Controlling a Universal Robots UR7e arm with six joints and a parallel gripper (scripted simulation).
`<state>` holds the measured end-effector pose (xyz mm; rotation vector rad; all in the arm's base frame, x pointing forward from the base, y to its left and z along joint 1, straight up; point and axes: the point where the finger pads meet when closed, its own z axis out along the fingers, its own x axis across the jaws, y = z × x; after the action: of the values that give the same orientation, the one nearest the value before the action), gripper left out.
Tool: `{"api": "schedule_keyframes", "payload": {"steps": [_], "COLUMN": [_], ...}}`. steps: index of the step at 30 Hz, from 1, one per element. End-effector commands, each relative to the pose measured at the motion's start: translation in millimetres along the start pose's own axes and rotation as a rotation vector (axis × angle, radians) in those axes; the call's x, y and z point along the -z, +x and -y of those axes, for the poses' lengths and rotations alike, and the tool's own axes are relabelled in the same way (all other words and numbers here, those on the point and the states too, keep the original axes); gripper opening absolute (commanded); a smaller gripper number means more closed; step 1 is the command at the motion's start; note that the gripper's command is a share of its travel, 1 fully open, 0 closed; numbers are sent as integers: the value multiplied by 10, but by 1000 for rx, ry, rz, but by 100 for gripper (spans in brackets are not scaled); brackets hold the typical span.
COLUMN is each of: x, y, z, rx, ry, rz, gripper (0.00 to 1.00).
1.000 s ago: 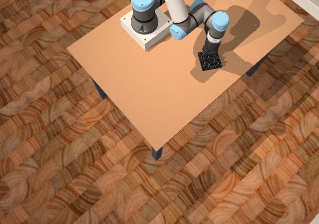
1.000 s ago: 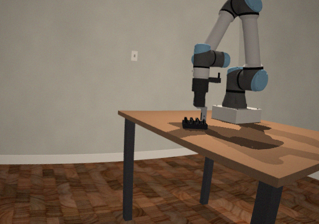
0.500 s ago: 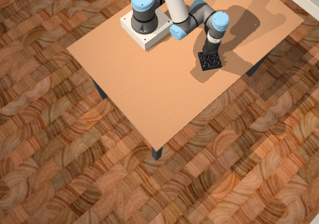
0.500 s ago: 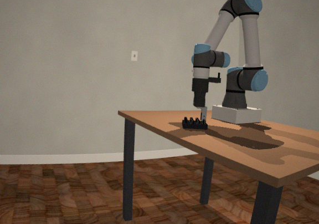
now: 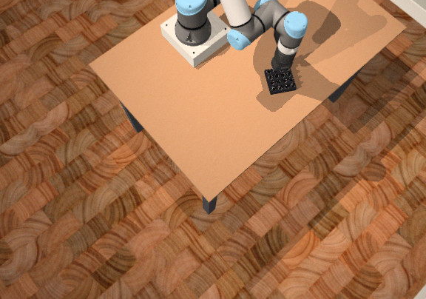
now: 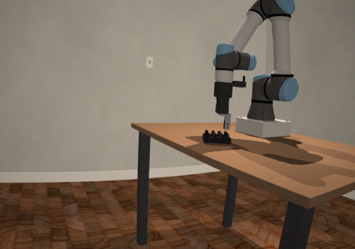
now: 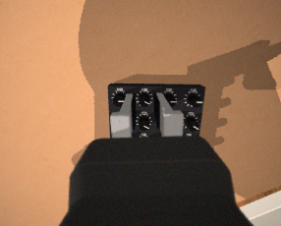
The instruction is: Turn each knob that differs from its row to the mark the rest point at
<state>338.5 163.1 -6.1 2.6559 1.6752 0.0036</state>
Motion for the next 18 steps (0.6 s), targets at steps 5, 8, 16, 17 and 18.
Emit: {"api": "schedule_keyframes", "payload": {"steps": [5, 8, 16, 17, 18], "x": [180, 182, 182, 182, 182], "y": [2, 2, 2, 2, 2], "z": [-4, -4, -4, -4, -4], "rx": [0, 0, 0, 0, 0], "ry": [-1, -1, -1, -1, -1], "rz": [-1, -1, -1, -1, -1], "gripper": [46, 46, 46, 46, 46]}}
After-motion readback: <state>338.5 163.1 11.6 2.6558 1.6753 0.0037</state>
